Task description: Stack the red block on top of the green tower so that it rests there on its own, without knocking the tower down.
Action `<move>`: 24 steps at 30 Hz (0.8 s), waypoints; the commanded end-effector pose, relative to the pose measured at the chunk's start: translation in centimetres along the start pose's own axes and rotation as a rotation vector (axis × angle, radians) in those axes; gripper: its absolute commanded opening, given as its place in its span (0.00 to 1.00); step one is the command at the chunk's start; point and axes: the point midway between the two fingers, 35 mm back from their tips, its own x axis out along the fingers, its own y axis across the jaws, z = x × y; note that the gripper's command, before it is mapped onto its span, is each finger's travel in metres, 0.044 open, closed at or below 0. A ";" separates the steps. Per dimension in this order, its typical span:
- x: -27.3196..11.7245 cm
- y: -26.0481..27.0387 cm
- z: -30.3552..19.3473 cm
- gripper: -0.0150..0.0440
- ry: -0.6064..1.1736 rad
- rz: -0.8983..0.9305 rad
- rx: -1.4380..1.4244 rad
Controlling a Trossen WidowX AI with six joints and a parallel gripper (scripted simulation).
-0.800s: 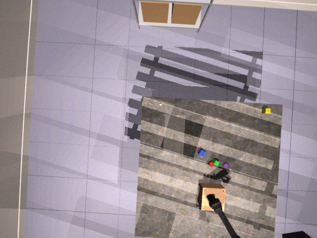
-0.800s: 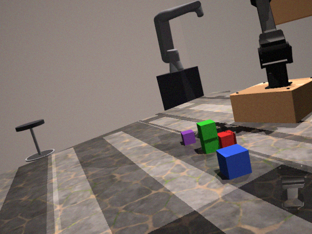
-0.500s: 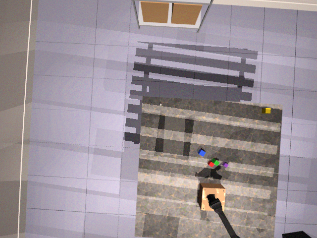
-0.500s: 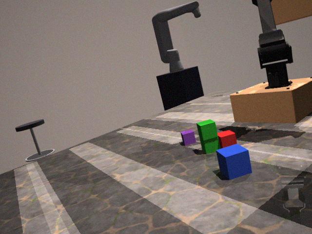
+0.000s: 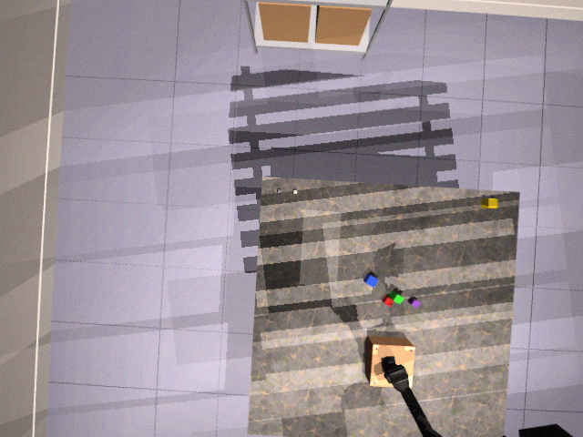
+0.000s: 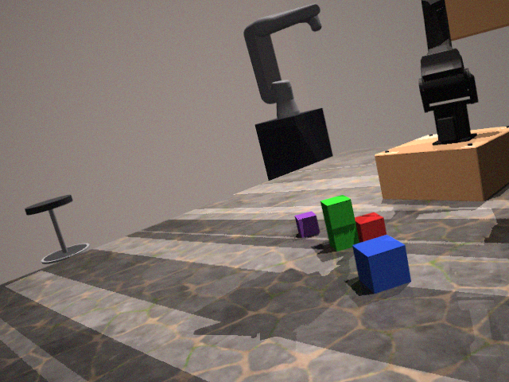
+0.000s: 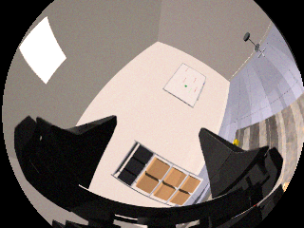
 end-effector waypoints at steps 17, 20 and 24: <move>4.0 -18.3 -26.1 1.00 0.631 -0.213 -0.780; 3.3 -22.6 -28.4 1.00 0.752 -0.277 -0.840; 1.5 -29.1 -30.8 1.00 0.939 -0.393 -0.905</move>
